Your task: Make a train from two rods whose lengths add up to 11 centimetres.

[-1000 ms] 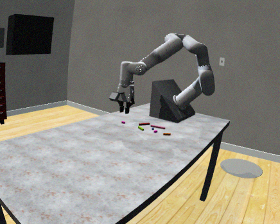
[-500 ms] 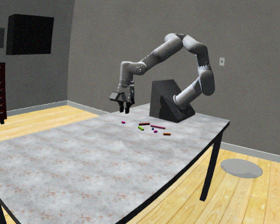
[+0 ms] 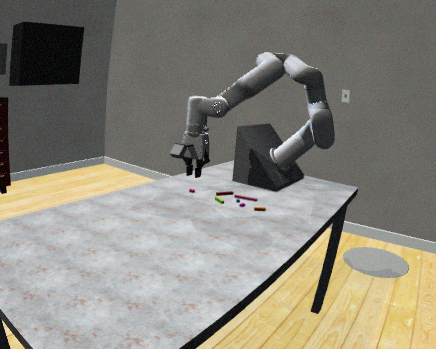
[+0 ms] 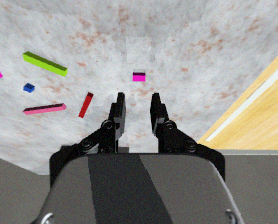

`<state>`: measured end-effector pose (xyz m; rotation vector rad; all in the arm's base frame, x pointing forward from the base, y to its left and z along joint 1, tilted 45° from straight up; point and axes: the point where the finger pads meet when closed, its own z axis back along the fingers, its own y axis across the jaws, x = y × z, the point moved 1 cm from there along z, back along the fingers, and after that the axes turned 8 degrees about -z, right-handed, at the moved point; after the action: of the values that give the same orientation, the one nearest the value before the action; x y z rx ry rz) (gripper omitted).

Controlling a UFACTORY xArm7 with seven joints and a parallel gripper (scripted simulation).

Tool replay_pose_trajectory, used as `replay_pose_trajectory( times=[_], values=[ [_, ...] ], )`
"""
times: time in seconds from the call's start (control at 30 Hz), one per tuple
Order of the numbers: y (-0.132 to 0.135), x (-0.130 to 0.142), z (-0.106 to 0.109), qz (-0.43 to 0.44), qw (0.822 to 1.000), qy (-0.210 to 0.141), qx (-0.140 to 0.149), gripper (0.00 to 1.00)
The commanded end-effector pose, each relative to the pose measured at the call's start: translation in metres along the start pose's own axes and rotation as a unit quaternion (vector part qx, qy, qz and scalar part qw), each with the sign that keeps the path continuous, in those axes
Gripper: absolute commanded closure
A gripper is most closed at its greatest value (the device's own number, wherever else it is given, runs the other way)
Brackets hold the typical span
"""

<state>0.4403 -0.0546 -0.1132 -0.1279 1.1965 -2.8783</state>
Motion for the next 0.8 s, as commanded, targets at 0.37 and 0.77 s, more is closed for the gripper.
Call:
replay_pose_trajectory(
  times=[0.37,0.77],
  values=[
    [0.001,-0.001,-0.011,0.000,1.000,0.002,0.002,0.64],
    [0.001,-0.001,-0.030,0.000,1.000,0.002,0.002,0.64]
  ],
)
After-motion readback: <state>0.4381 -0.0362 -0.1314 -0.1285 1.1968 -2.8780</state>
